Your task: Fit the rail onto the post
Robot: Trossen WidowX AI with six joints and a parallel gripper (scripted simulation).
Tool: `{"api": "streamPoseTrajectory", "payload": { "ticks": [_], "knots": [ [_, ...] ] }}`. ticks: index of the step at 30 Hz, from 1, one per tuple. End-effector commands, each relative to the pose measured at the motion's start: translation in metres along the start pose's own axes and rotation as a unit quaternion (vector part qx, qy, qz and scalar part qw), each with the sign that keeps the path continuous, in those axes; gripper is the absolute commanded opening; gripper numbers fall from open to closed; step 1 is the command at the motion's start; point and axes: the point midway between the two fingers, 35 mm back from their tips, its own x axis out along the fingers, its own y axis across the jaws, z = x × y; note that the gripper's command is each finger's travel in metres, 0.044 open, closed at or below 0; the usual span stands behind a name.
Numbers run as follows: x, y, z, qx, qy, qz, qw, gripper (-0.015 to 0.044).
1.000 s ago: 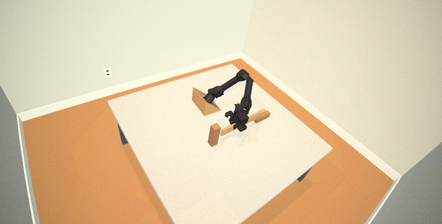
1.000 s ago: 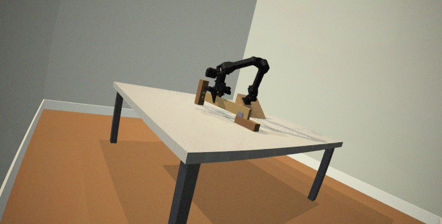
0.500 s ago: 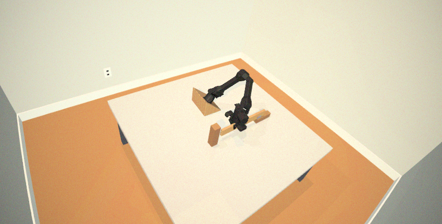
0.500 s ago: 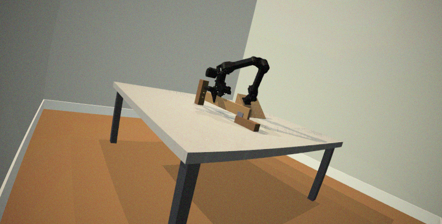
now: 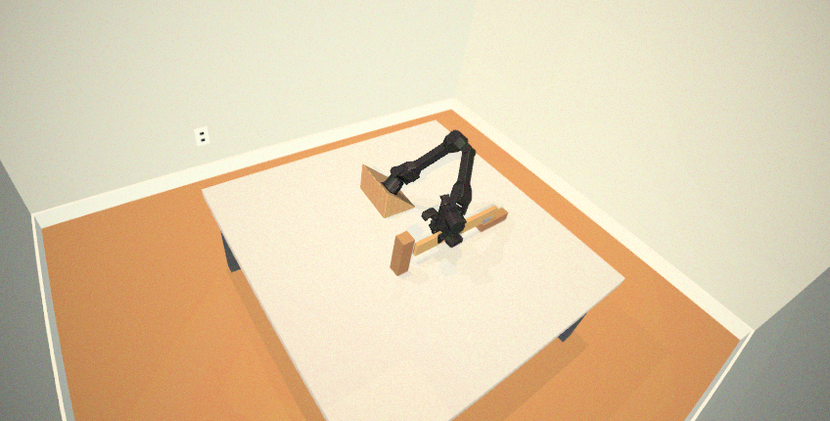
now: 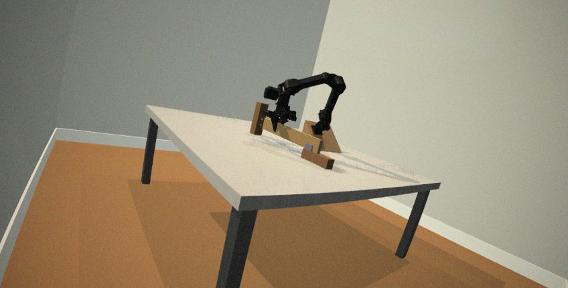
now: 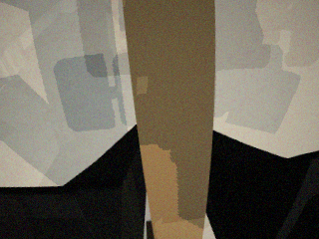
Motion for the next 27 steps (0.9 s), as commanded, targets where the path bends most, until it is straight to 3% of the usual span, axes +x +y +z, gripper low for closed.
{"api": "streamPoseTrajectory", "payload": {
  "ticks": [1, 27],
  "knots": [
    [-0.0021, -0.0021, -0.0025, 0.0, -0.001, -0.004, 1.0, 0.0],
    [-0.0005, -0.0028, -0.0103, 0.0, 0.0, -0.004, 1.0, 0.0]
  ]
}}
